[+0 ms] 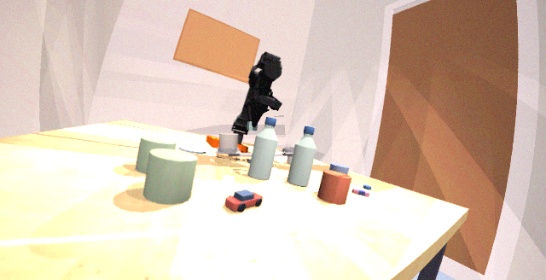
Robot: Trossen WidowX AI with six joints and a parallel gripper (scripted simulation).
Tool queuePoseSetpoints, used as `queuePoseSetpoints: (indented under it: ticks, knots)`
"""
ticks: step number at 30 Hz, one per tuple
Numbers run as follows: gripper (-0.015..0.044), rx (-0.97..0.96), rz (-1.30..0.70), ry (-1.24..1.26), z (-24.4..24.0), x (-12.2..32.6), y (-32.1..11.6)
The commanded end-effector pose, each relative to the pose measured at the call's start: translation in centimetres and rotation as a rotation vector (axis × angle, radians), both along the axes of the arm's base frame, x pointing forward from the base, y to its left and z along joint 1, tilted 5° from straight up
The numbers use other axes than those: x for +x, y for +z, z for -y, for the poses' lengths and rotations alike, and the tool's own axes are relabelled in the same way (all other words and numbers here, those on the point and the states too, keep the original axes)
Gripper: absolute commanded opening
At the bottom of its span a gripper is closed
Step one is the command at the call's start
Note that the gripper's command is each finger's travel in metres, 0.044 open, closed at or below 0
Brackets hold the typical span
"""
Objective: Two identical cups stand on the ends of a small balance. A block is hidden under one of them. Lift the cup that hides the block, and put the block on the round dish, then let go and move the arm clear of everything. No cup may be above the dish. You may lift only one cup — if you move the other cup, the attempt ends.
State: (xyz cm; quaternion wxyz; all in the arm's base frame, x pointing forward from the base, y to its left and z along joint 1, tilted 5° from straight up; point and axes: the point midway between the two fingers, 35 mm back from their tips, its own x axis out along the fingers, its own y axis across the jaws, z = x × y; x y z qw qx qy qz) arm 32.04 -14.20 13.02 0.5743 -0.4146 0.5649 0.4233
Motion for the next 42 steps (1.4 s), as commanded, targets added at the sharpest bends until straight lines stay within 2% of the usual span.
queuePoseSetpoints:
  ticks: [1,17,31,42]
  knots:
    - [0.0000,-0.002,-0.008,0.006,2.4,-1.5,-0.9]
    - [0.0000,0.013,-0.015,0.027,9.8,-7.6,-4.1]
    - [0.0000,0.029,-0.014,0.045,14.3,-14.4,-6.7]
    - [0.0000,0.030,-0.014,0.046,14.5,-14.7,-8.6]
